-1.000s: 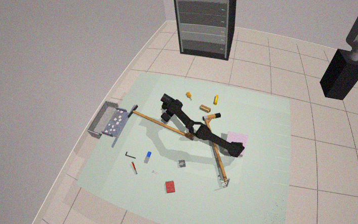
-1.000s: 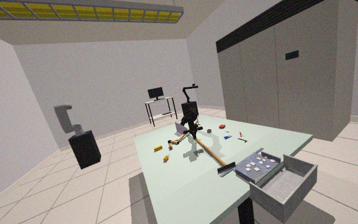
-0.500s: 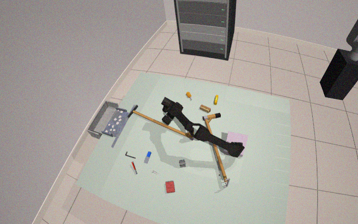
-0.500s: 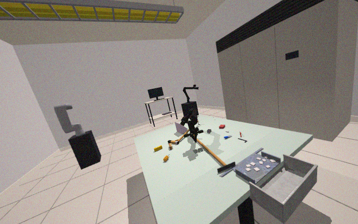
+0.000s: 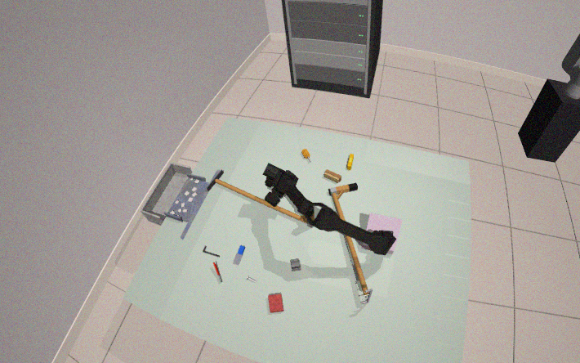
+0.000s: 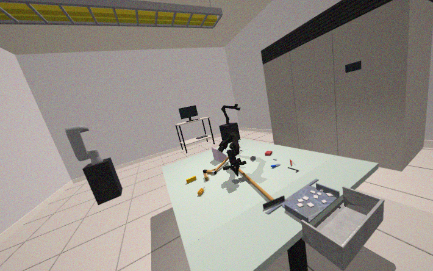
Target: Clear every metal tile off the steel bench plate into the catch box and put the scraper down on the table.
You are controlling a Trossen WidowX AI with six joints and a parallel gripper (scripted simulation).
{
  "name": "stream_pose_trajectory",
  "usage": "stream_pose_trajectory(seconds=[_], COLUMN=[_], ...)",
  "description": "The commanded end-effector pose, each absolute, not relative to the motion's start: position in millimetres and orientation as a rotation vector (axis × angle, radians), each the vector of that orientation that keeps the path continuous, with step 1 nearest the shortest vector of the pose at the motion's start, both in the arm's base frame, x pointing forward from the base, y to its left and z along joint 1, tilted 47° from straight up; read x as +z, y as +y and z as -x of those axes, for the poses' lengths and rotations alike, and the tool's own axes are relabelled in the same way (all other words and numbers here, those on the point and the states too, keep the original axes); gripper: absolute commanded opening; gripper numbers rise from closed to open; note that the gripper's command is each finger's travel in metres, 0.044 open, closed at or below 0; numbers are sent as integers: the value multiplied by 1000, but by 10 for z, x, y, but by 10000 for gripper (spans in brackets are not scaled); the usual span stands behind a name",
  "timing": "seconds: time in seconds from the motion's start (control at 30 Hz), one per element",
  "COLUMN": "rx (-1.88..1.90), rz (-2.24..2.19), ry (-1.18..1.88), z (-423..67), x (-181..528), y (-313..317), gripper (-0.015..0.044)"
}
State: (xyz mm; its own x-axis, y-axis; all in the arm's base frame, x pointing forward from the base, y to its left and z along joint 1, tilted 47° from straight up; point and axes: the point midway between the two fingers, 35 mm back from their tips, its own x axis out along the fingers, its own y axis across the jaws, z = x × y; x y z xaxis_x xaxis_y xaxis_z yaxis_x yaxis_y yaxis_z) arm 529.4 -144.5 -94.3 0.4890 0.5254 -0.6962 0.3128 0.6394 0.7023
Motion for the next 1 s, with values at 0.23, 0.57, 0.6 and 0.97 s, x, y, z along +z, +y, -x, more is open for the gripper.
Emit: stream_pose_trajectory(seconds=[0.23, 0.57, 0.6, 0.97], rx=[176, 176, 176, 176], rz=[-914, -913, -913, -913], ry=[1093, 1094, 1094, 1094], z=[-5272, -5302, -5305, -5340], x=[-1080, -1019, -1012, -937], y=[-1265, -1210, -1204, -1134], gripper=[0, 0, 0, 0])
